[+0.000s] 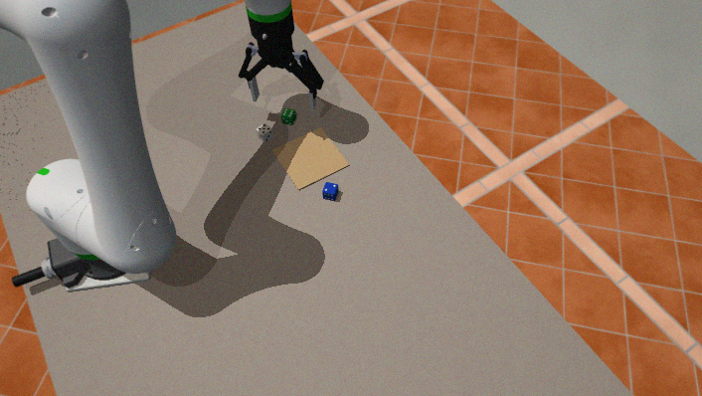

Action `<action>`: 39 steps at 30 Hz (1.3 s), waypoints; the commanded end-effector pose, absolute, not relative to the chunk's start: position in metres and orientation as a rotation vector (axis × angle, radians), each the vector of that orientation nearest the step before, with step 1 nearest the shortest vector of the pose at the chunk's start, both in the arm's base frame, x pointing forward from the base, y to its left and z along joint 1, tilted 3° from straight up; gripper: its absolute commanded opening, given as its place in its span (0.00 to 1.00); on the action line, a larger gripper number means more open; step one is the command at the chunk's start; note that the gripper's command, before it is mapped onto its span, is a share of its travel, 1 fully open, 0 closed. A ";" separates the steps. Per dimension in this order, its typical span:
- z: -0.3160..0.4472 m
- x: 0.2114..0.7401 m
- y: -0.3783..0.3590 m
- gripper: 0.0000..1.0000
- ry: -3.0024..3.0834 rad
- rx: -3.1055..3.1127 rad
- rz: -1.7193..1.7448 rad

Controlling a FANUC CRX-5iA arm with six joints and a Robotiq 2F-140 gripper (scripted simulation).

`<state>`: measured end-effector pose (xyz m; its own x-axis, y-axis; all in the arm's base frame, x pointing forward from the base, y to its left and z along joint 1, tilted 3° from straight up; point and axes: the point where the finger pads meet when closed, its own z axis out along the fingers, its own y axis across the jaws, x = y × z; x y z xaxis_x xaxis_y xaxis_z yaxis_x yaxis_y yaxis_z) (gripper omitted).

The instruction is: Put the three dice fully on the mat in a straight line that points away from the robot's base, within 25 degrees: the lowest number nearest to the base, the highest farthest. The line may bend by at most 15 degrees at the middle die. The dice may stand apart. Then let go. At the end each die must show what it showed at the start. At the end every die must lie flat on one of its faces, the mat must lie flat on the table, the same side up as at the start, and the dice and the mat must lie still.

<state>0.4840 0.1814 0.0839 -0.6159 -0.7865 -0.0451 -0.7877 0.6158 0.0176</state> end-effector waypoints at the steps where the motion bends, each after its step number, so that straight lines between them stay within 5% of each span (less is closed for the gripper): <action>1: 0.084 0.484 0.181 1.00 2.794 -1.361 0.055; 39: 0.169 0.483 0.177 1.00 2.794 -1.361 0.055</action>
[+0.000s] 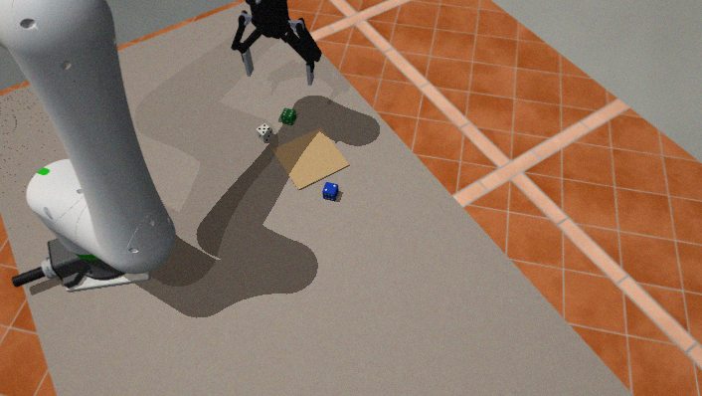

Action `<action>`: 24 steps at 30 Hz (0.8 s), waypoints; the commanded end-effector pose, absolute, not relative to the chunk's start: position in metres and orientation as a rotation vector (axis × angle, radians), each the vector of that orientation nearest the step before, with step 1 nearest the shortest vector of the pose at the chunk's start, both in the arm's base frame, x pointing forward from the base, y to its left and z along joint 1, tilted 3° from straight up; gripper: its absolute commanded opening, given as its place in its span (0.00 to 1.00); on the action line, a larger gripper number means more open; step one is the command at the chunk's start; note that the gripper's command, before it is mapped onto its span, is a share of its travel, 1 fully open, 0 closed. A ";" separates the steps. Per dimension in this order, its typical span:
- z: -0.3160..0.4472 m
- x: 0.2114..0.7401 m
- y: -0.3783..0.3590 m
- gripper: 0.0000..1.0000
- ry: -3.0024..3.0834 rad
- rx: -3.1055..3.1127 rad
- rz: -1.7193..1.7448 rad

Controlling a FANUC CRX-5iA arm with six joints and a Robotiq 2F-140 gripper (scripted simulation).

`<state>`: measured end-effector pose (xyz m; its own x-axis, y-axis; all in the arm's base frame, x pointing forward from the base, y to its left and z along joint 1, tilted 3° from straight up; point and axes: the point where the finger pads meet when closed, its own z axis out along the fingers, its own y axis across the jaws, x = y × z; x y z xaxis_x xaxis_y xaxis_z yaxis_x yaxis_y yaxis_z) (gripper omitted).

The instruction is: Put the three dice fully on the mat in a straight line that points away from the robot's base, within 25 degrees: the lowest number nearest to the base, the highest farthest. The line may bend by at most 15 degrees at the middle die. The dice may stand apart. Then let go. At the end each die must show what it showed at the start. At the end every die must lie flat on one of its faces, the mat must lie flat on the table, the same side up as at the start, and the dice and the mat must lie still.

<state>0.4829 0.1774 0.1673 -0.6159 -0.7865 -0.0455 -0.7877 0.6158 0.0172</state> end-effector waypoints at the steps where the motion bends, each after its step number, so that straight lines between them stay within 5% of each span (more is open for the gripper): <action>1: 0.169 0.483 0.177 1.00 2.794 -1.361 0.055; 9: 0.169 0.485 0.171 1.00 2.795 -1.360 0.055; 24: 0.159 0.501 0.011 1.00 2.819 -1.313 0.054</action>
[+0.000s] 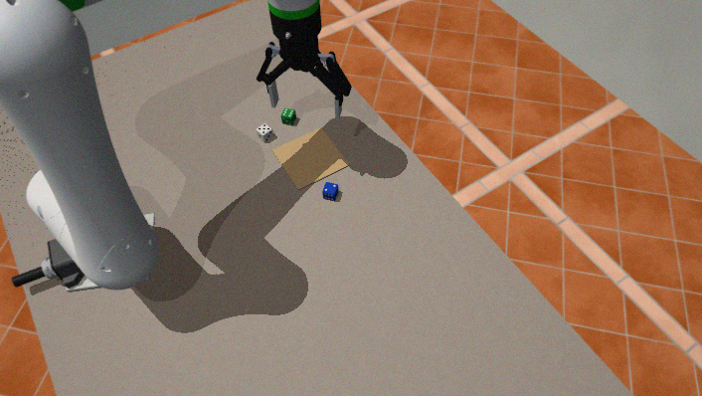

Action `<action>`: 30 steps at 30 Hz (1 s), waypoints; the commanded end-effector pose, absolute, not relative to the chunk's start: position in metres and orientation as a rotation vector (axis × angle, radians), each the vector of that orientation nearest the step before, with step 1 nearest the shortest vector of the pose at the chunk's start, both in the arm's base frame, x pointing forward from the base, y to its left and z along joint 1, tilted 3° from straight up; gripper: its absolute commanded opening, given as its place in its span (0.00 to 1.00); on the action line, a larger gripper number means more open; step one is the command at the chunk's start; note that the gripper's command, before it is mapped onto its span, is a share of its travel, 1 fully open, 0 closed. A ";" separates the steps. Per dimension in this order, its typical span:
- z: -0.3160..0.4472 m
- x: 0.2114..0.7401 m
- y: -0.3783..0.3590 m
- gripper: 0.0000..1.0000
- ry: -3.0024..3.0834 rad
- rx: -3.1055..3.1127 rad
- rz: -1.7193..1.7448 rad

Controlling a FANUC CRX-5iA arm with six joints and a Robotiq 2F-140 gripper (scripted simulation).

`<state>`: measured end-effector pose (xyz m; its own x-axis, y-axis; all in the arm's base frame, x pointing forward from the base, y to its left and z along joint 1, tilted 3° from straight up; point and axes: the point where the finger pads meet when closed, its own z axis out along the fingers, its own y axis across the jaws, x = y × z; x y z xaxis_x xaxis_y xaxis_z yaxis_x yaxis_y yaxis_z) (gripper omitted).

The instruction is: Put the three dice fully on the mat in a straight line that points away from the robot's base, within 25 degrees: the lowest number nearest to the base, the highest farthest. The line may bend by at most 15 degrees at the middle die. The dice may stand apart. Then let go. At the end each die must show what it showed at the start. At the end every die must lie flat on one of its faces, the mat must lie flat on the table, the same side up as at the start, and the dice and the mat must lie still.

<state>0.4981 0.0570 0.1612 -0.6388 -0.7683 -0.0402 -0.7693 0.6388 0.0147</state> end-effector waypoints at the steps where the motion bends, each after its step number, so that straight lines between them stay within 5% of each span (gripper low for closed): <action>1: 0.159 0.501 0.011 1.00 2.819 -1.313 0.054; 10: 0.153 0.487 -0.078 1.00 2.830 -1.286 0.056; 30: 0.152 0.486 -0.084 1.00 2.828 -1.291 0.056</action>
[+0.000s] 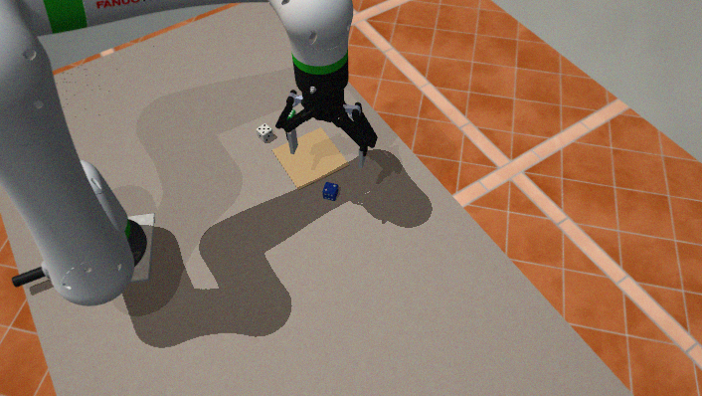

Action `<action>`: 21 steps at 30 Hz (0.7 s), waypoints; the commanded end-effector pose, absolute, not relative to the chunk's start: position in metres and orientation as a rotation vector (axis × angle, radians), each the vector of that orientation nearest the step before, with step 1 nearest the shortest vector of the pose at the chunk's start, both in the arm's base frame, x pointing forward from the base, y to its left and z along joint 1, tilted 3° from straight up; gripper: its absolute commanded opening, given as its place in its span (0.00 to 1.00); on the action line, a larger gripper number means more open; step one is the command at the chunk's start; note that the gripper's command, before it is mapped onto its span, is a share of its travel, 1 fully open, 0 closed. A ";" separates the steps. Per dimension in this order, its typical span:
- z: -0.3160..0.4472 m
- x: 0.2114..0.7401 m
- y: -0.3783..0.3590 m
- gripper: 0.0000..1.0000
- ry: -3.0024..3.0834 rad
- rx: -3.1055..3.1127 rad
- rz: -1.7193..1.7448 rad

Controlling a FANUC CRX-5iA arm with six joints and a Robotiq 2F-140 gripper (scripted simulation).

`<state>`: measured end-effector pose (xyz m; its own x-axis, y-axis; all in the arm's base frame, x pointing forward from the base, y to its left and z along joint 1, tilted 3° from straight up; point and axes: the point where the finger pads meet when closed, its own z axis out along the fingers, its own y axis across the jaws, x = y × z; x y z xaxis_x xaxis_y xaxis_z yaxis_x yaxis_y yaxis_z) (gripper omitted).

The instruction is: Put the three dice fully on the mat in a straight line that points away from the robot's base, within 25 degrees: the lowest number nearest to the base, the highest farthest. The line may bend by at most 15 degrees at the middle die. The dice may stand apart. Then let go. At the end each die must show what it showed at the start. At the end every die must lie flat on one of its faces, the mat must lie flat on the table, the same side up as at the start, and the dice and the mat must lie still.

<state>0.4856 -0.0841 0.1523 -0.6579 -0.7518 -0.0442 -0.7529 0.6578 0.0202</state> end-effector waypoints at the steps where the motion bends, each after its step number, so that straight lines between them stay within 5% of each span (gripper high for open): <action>1: 0.152 0.486 -0.084 1.00 2.820 -1.307 0.056; 21: 0.140 0.486 -0.083 1.00 2.293 -2.086 0.038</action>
